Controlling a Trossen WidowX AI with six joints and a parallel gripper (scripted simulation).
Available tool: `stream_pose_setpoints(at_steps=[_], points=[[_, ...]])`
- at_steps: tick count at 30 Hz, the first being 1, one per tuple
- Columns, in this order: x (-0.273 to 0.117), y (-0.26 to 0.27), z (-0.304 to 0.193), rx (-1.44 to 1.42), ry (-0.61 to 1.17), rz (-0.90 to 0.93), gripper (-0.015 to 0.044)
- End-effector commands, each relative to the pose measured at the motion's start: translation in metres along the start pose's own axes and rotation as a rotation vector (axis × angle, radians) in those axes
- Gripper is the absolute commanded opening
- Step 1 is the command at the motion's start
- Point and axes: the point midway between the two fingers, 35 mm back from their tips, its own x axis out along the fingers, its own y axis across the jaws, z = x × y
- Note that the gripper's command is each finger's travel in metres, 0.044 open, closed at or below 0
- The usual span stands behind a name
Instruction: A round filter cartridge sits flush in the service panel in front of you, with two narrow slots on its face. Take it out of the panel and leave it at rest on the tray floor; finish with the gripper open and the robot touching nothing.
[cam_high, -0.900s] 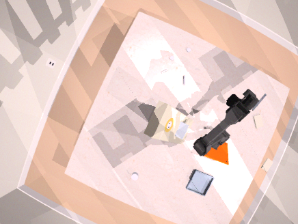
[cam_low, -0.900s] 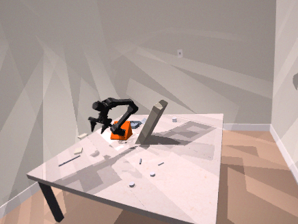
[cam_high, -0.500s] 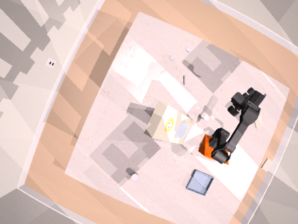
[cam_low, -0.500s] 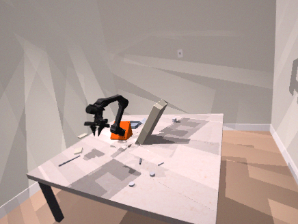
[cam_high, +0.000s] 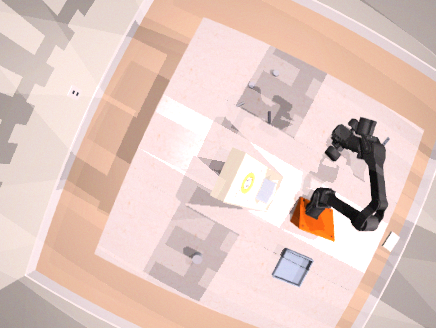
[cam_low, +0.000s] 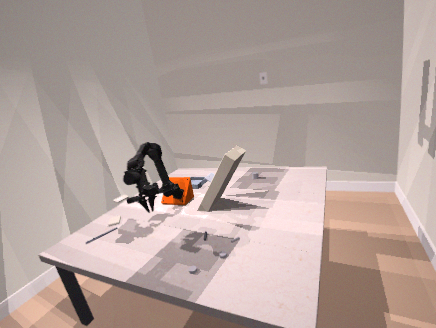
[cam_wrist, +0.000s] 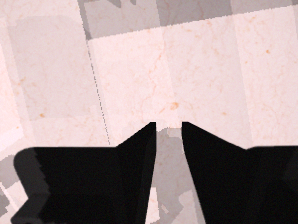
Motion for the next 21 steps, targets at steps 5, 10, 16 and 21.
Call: stream_pose_setpoints(at_steps=[5, 10, 16, 21], points=[[0.03, 0.028, 0.048, -0.069, -0.076, 0.152, 0.0088], [0.037, 0.055, 0.082, -0.14, -0.121, 0.221, 0.0088], [0.031, 0.097, 0.123, -0.245, -0.184, 0.274, 0.0088], [0.014, 0.138, 0.153, -0.34, -0.25, 0.292, 0.0088]])
